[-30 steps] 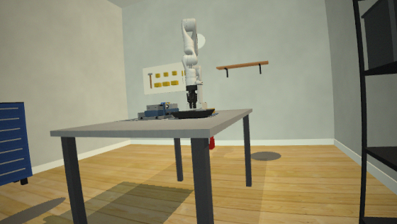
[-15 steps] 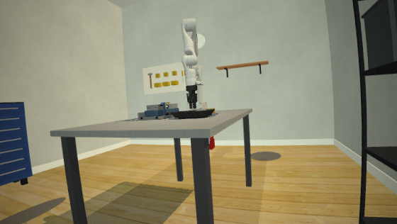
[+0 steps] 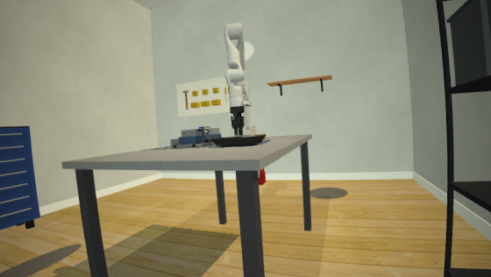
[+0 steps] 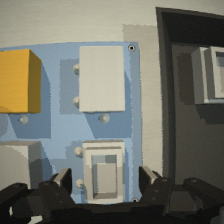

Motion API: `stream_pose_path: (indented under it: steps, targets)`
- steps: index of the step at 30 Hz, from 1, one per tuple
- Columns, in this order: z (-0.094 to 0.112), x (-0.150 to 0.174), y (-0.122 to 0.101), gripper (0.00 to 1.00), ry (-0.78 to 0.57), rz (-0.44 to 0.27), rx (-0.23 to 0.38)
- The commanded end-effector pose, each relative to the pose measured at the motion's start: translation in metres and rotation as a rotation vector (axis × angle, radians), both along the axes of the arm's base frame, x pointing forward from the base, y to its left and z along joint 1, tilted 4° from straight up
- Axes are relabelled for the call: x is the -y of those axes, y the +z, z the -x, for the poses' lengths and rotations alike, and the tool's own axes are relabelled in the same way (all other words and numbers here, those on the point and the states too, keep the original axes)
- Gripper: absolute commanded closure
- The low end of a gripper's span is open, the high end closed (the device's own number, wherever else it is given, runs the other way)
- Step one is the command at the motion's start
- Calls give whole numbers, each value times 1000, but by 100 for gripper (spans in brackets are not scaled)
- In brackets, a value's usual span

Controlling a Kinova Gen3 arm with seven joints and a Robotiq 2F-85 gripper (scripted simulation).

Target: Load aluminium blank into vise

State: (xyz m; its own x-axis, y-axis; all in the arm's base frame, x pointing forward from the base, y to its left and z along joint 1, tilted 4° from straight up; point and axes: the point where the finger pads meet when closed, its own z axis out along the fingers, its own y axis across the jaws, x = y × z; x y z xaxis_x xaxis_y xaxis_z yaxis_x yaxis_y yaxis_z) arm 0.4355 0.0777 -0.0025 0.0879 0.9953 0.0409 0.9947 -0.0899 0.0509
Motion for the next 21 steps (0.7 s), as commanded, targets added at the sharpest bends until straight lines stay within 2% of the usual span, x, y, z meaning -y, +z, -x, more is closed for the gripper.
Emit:
stream_pose_path:
  steps: [1, 21]
  targets:
    - [0, 0, -1, 33, 0, 0, -1]
    - [0, 0, -8, 33, 0, 0, -1]
